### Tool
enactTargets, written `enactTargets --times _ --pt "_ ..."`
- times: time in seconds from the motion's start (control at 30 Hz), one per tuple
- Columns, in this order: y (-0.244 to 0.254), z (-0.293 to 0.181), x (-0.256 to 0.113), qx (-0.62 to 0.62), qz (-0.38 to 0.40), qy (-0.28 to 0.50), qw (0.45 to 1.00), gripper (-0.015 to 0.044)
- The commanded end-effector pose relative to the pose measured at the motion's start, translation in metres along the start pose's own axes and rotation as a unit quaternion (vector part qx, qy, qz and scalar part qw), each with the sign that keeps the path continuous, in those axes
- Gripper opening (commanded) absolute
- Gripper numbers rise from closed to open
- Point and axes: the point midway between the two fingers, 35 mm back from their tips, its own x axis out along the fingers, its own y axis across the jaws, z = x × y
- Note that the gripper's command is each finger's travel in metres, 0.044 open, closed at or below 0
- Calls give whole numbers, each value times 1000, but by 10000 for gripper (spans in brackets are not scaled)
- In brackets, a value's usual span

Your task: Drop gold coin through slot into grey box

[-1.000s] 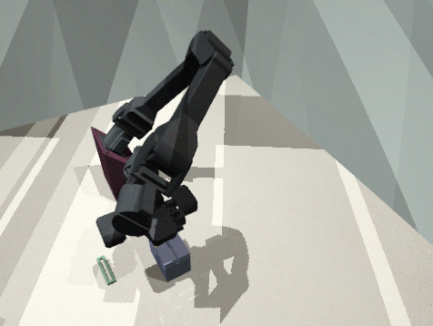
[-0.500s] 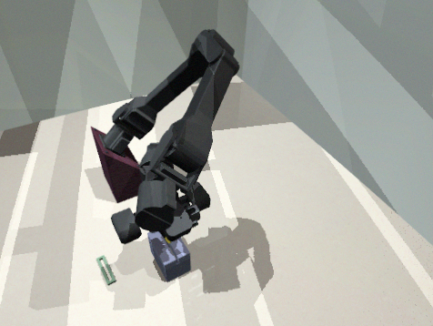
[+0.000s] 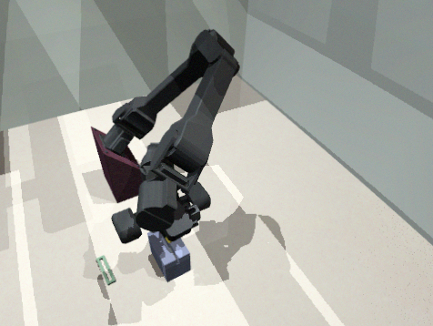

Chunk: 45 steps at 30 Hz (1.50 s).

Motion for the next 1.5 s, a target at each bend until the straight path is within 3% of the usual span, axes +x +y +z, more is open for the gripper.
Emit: enactTargets --times 0.0,1.47 --pt "2 0 -1 5 0 -1 1000 0" --pt "3 0 18 6 0 0 1000 0"
